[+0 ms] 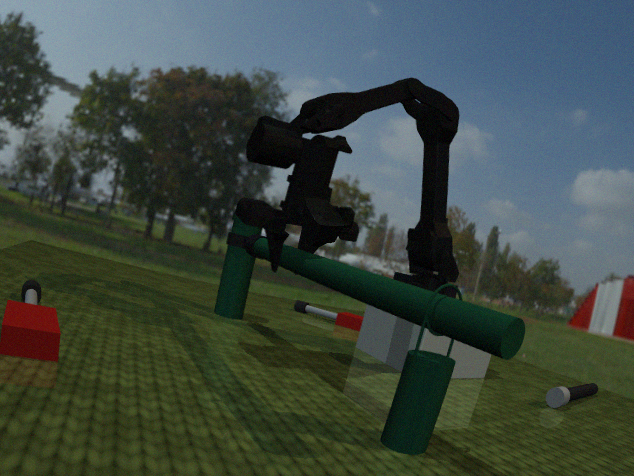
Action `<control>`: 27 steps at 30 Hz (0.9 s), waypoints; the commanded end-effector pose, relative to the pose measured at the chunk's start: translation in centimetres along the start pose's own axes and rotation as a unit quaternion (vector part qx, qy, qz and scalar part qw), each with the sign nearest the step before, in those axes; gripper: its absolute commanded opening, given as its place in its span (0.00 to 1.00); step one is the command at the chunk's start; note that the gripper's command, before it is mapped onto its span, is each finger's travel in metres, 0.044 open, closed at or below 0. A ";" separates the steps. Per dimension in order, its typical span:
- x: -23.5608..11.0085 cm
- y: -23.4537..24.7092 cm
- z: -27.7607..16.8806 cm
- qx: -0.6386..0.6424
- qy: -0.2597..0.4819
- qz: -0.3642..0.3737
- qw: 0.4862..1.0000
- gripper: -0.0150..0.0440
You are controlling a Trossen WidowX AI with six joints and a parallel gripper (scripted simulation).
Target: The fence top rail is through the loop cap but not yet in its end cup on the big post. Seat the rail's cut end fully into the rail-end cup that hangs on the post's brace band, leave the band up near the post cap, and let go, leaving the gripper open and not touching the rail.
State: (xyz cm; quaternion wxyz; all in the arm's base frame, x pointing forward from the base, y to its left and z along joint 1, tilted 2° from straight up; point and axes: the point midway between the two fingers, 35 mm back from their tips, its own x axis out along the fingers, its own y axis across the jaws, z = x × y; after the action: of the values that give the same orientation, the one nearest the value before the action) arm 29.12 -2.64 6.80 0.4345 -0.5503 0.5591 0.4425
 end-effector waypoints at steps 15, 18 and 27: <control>-0.2 -0.4 -1.9 0.009 0.008 -0.013 1.000 0.25; 0.2 -0.1 -1.1 0.000 0.000 -0.001 1.000 0.25; 0.2 -0.1 -1.1 0.000 0.000 -0.001 1.000 0.34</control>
State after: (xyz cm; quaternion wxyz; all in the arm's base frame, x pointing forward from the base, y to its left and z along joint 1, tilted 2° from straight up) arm 29.23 -3.82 6.80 0.4348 -0.5510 0.5585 0.4422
